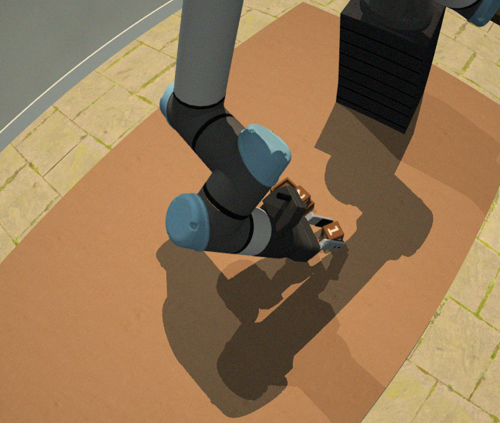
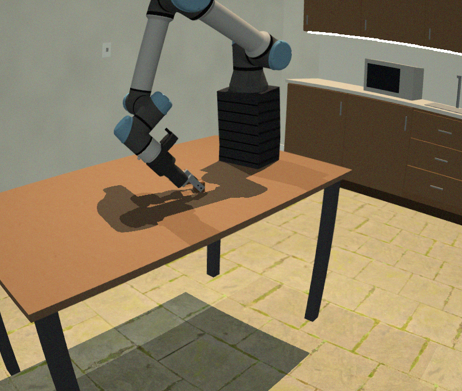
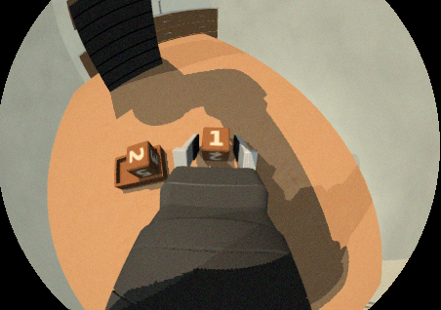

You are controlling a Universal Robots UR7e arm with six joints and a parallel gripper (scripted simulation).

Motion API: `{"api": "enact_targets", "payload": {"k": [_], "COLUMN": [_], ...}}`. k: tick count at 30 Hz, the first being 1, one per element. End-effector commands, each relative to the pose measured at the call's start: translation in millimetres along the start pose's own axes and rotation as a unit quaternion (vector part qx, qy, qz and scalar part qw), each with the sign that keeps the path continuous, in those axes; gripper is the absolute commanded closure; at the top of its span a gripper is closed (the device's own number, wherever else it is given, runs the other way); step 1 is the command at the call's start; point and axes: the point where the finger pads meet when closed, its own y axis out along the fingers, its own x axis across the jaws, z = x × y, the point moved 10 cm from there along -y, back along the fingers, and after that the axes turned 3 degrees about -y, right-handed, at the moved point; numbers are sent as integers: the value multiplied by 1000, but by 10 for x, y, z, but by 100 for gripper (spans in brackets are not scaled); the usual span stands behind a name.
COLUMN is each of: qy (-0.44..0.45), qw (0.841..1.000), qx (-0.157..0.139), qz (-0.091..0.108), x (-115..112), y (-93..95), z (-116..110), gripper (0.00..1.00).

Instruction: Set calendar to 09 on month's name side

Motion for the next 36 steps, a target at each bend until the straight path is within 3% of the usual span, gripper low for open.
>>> {"api": "enact_targets", "payload": {"k": [1, 22, 36], "qy": [0, 0, 0], "qw": [1000, 1000, 1000], "qx": [-1, -1, -1], "qz": [0, 0, 0], "x": [2, 2, 13], "y": [-6, -16, -224], "z": [0, 11, 218], "gripper": [0, 0, 0]}}
